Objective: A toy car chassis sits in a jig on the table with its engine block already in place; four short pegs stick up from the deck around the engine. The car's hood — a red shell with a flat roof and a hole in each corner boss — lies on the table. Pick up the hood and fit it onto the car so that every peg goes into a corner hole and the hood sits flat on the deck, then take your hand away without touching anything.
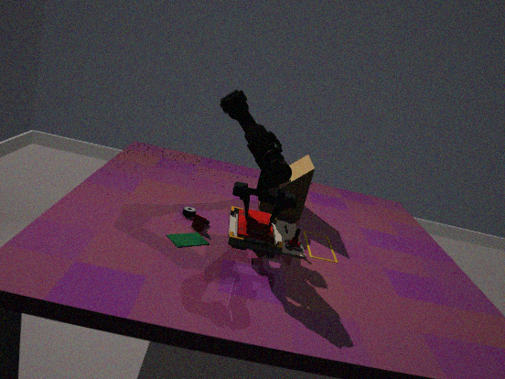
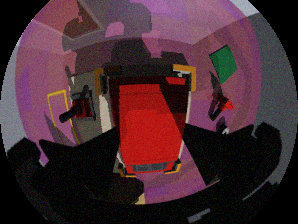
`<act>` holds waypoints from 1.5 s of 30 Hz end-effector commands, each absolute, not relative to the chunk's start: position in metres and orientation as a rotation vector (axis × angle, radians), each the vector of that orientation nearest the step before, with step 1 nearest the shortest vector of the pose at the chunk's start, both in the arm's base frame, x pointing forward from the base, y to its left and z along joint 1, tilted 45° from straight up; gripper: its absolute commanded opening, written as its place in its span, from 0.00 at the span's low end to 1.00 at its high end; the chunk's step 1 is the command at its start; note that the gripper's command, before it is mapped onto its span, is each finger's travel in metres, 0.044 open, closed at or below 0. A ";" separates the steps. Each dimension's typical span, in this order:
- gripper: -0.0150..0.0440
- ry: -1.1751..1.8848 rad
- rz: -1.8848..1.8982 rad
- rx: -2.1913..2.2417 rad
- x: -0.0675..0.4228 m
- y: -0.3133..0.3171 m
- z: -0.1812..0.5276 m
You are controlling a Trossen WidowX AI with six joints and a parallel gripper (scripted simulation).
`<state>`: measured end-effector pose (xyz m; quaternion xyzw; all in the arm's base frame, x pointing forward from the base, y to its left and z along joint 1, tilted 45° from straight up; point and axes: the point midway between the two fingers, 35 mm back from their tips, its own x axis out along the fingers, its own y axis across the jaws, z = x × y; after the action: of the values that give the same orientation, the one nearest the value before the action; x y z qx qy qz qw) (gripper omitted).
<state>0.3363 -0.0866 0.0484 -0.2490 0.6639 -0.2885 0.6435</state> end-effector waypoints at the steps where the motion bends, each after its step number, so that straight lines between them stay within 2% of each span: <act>1: 0.25 1.511 -0.657 -0.573 0.336 -0.088 0.047; 37: 0.25 1.512 -0.658 -0.568 0.336 -0.095 0.039; 45: 0.61 1.512 -0.659 -0.568 0.336 -0.096 0.039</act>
<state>0.3355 -0.0956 0.0389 -0.2492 0.6638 -0.2892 0.6432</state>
